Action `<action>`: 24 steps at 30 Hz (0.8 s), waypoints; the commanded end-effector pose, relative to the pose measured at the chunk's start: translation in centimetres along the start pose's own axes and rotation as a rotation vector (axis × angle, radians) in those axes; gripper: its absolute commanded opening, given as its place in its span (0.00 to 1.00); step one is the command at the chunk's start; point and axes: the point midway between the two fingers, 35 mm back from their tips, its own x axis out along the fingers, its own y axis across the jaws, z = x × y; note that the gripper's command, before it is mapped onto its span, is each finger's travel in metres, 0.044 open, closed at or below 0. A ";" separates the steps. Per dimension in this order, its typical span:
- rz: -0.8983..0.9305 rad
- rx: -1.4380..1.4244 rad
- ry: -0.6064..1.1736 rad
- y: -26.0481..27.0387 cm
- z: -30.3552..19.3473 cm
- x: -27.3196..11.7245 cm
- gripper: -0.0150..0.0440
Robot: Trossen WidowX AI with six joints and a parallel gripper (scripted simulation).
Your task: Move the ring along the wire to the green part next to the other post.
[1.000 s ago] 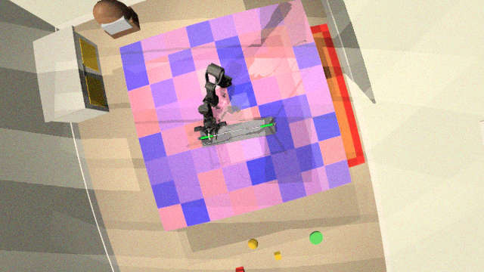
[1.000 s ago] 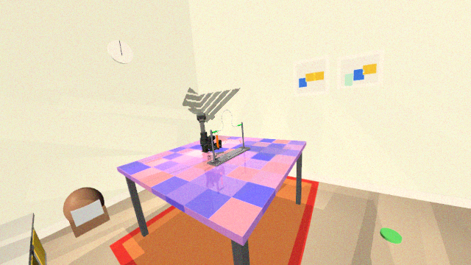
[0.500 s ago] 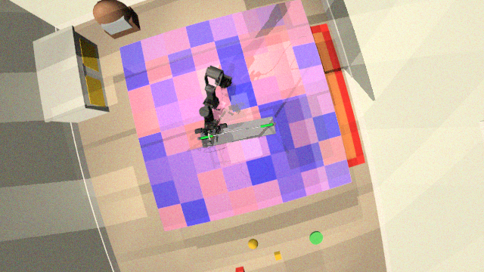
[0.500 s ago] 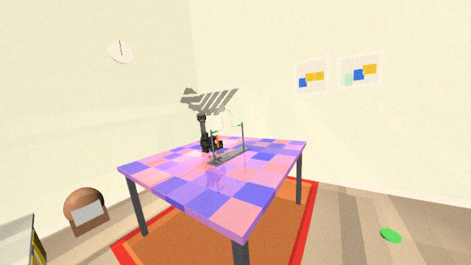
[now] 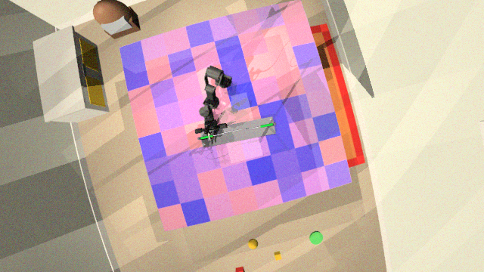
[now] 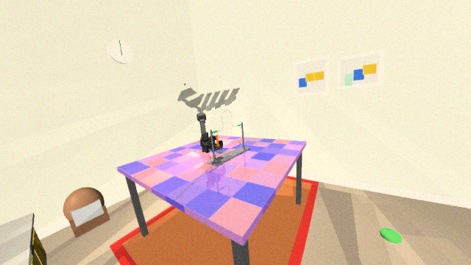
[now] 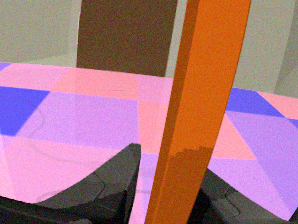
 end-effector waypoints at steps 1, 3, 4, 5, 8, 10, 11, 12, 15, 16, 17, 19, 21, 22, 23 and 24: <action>0.000 0.000 0.000 0.0 0.0 0.0 0.21; 0.000 0.000 0.000 0.0 0.0 0.0 0.12; 0.000 0.000 0.000 0.0 0.0 0.0 0.08; 0.000 0.000 0.000 0.0 0.0 0.0 0.04; 0.000 0.000 0.000 0.0 0.0 0.0 0.00; 0.000 0.000 0.000 0.0 0.0 0.0 0.00; 0.000 0.000 0.000 0.0 0.0 0.0 0.00; 0.000 0.000 0.000 0.0 0.0 0.0 0.00; -0.001 0.000 0.000 0.0 0.1 0.0 0.00; -0.001 0.000 0.000 0.0 0.2 0.0 0.00; -0.002 0.000 0.000 0.0 0.3 0.0 0.00; -0.004 0.001 -0.001 0.0 0.5 0.0 0.00; -0.007 0.001 -0.001 0.0 0.9 -0.1 0.00; -0.008 0.001 -0.001 0.0 1.0 -0.1 0.00; -0.008 0.001 -0.001 0.0 1.0 -0.1 0.00; -0.008 0.001 -0.001 0.0 1.0 -0.1 0.00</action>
